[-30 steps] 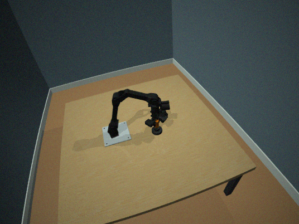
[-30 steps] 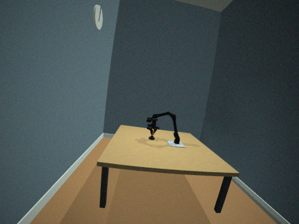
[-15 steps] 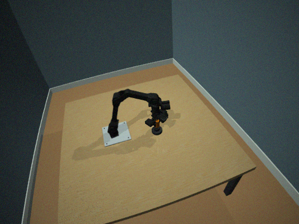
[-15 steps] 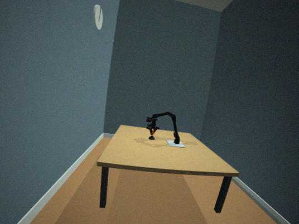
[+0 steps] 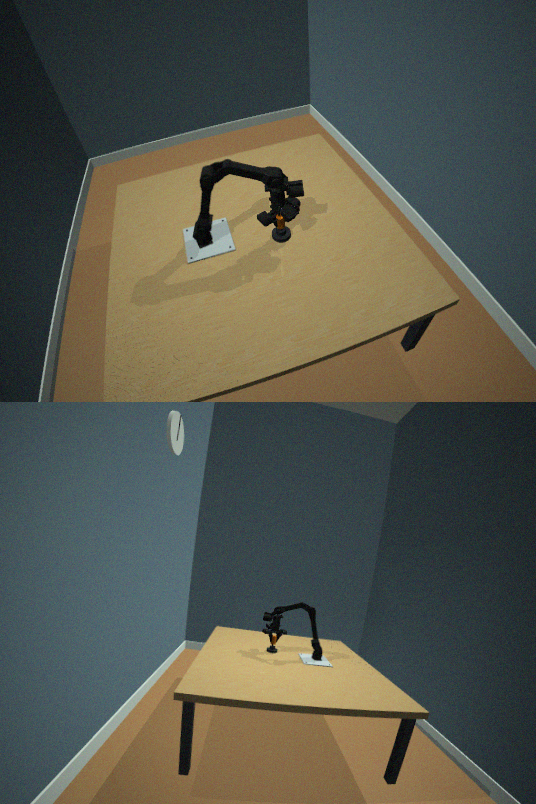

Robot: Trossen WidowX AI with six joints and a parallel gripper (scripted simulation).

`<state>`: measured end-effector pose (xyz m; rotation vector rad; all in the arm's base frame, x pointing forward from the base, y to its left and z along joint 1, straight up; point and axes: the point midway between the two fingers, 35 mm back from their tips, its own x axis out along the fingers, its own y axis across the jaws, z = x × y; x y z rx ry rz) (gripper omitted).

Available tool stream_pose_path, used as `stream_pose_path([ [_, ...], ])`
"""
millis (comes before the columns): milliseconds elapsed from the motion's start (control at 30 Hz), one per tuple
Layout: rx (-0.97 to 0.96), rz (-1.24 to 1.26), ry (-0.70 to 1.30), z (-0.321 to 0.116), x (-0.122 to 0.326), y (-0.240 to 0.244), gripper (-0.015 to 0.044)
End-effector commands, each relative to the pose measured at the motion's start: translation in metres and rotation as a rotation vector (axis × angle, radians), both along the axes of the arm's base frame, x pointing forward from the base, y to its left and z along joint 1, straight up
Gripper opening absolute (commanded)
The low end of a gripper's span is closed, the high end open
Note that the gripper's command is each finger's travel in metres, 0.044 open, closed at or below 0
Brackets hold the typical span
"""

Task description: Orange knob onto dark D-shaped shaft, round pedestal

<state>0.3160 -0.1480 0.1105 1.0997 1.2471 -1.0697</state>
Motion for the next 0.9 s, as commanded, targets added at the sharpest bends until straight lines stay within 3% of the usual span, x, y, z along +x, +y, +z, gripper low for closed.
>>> stream_pose_path([
  [0,-0.001,-0.043,0.003,-0.0011,-0.0024,0.0005,0.0],
  [867,-0.001,-0.043,0.003,0.0,0.0036,-0.0024,0.0],
])
